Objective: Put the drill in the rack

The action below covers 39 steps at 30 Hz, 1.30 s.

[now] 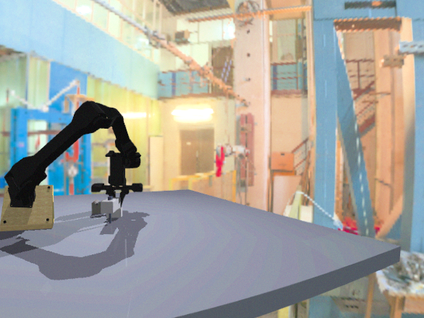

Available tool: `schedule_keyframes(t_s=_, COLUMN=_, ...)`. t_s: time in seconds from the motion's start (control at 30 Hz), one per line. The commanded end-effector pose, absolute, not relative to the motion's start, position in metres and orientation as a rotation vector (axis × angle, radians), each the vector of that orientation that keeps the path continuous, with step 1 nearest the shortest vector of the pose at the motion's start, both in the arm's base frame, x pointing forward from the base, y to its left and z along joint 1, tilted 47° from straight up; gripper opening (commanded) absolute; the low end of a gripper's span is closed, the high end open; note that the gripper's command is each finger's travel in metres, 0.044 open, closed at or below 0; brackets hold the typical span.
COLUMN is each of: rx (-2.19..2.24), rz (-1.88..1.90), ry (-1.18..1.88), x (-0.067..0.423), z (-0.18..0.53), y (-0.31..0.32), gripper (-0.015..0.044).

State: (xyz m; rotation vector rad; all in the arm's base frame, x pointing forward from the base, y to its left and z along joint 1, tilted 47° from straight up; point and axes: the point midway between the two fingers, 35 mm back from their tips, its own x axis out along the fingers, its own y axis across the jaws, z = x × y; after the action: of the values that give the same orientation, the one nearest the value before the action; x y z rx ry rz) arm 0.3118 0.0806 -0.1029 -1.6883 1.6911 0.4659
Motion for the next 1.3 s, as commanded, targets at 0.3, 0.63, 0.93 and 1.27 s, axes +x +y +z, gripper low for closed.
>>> schedule_keyframes(t_s=0.3, rx=-1.685, rz=0.469, ry=1.687, x=0.316, z=-0.117, y=0.095, gripper=0.0000)
schedule_keyframes(t_s=0.63, rx=-1.685, rz=0.469, ry=1.687, x=0.318, z=-0.125, y=0.104, gripper=0.0000)
schedule_keyframes(t_s=0.93, rx=-1.684, rz=0.469, ry=1.686, x=0.321, z=-0.136, y=0.113, gripper=0.0000)
schedule_keyframes(t_s=1.27, rx=-1.683, rz=0.470, ry=1.685, x=0.324, z=-0.145, y=0.121, gripper=0.0000)
